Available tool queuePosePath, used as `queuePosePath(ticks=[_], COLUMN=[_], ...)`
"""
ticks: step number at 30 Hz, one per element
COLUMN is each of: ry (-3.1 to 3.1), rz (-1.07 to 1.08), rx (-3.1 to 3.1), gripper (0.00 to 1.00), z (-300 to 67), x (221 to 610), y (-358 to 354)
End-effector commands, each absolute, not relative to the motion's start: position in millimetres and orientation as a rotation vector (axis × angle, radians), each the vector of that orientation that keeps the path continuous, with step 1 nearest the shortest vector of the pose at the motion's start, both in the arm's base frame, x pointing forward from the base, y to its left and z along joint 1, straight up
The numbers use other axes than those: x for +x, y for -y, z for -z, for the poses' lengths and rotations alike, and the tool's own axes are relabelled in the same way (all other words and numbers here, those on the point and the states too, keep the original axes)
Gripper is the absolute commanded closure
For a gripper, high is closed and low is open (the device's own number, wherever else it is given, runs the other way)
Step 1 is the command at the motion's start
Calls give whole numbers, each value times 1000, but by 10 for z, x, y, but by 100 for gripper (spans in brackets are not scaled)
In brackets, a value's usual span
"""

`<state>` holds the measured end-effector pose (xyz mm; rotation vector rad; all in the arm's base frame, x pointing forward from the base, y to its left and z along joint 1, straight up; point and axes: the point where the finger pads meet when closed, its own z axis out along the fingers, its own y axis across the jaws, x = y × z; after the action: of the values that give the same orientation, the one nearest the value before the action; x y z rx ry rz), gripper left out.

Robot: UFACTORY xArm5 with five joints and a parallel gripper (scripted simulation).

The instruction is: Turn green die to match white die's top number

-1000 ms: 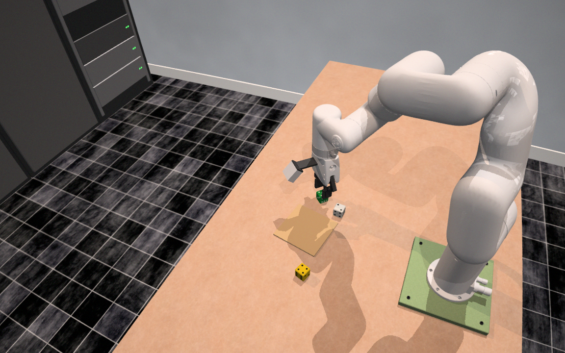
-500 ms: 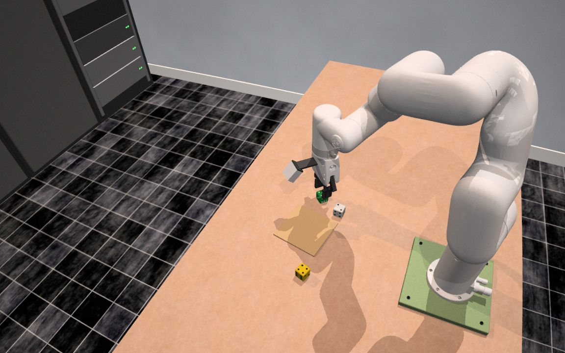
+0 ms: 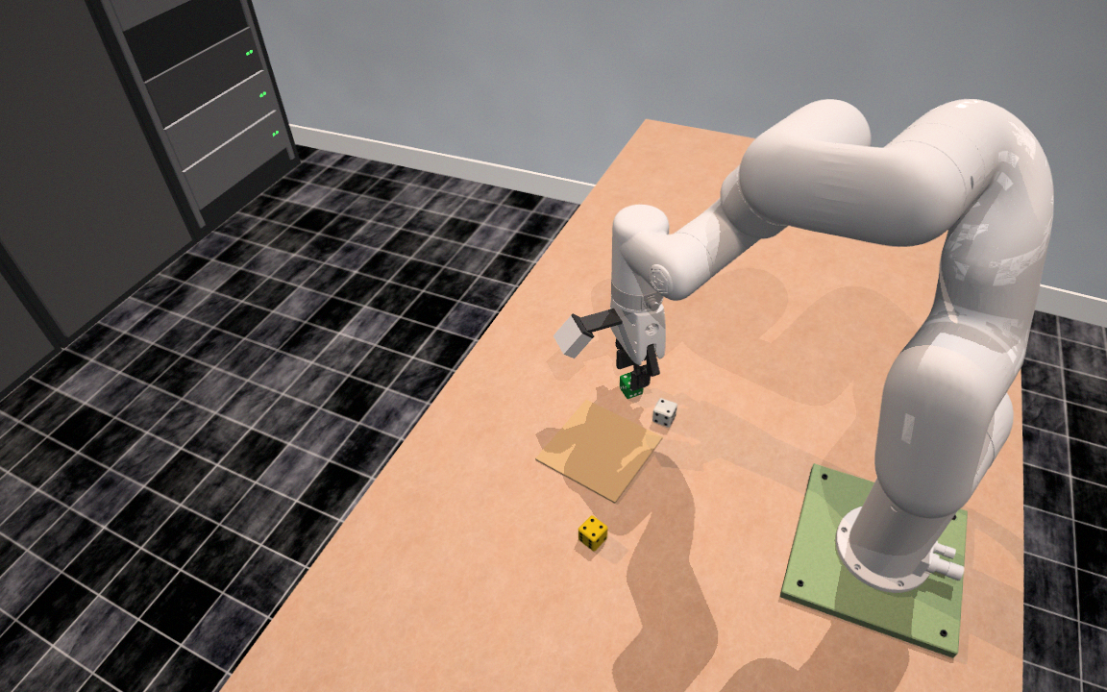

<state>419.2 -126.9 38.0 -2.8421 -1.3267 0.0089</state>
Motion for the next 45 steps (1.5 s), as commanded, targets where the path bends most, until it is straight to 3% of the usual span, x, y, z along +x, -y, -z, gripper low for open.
queuePosePath(ticks=[1,20,45], ry=[1328,1328,1328], rz=[-5,-5,-5], rx=[-2844,-2844,-2844], gripper=[53,53,53], z=[-357,-68,-55], x=[4204,4201,4201], y=[1272,1272,1272])
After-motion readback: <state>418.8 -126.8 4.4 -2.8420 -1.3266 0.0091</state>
